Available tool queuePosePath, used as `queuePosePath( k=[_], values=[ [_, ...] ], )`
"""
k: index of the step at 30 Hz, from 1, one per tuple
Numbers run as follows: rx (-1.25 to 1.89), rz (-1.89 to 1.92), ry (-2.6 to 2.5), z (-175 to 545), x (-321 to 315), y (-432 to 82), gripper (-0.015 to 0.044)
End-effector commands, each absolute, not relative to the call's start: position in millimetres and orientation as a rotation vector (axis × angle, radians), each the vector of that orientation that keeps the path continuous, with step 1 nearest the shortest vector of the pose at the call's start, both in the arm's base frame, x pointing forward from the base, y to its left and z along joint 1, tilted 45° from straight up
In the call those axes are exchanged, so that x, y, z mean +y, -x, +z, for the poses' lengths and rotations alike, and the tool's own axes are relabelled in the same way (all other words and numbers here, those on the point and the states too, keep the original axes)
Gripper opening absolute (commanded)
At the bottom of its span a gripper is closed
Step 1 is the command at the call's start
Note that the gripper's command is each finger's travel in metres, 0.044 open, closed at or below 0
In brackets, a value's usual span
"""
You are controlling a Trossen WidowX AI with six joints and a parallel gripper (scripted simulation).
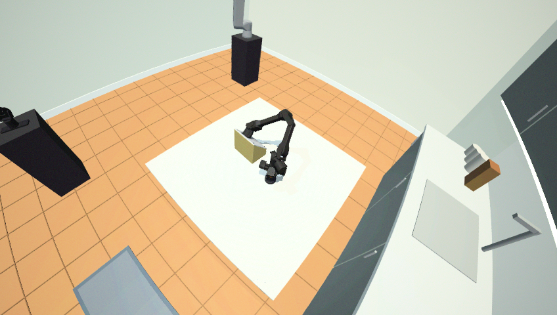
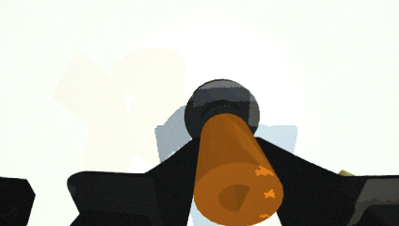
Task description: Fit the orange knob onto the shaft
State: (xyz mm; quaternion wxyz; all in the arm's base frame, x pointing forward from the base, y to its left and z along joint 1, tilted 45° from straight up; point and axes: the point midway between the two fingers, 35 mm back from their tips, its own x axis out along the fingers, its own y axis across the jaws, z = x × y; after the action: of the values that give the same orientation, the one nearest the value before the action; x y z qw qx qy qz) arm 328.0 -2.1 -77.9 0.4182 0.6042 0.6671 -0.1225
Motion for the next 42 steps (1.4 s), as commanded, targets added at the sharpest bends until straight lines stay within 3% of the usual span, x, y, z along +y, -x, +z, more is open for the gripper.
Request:
queuePosePath(
  k=[1,42],
  values=[
    [1.674,-0.308,-1.519,-78.0,-1.6,-328.6,0.0],
    [1.684,-0.496,-1.67,-77.9,-1.5,-328.2,0.0]
  ],
)
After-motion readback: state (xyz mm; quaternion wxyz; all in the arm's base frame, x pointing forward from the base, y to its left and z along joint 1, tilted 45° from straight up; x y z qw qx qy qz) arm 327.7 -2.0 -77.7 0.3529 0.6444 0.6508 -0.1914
